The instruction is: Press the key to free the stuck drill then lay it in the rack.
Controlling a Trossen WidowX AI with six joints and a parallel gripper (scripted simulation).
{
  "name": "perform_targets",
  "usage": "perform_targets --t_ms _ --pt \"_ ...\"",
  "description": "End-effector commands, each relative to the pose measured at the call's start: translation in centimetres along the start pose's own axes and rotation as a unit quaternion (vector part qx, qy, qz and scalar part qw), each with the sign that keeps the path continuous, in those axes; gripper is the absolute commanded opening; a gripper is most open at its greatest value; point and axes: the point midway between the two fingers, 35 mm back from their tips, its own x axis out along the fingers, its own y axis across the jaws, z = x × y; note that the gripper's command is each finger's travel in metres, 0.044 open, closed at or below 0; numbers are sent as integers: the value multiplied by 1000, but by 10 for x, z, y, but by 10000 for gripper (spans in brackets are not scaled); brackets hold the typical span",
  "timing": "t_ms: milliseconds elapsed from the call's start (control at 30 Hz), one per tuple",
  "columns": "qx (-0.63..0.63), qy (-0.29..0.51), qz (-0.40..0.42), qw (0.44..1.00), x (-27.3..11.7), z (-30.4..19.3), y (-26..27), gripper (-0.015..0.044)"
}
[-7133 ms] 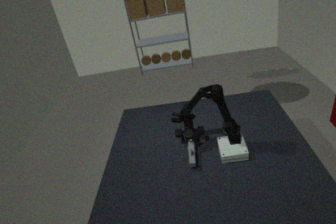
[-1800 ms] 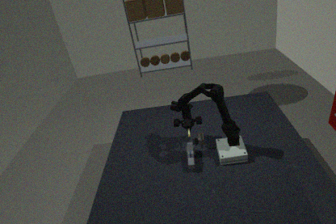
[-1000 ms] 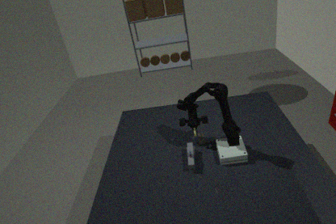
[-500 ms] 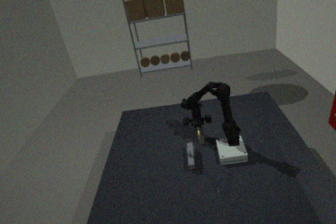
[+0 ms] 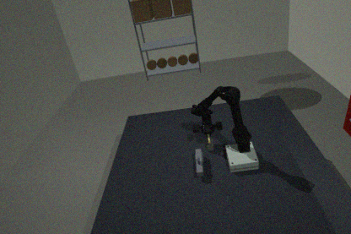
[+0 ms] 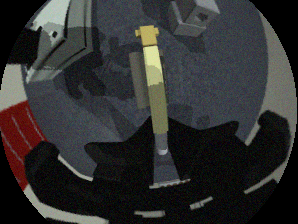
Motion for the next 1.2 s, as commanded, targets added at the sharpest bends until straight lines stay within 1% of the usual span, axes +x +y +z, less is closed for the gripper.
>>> perform_targets --t_ms 0,1033,1067,1167 --pt "-2 0 2 1000 8 1 2 0" --pt "-2 -1 2 1000 41 1 4 0" --pt "-1 3 2 1000 35 -1 3 26" --pt "-1 3 2 1000 35 -1 3 105"
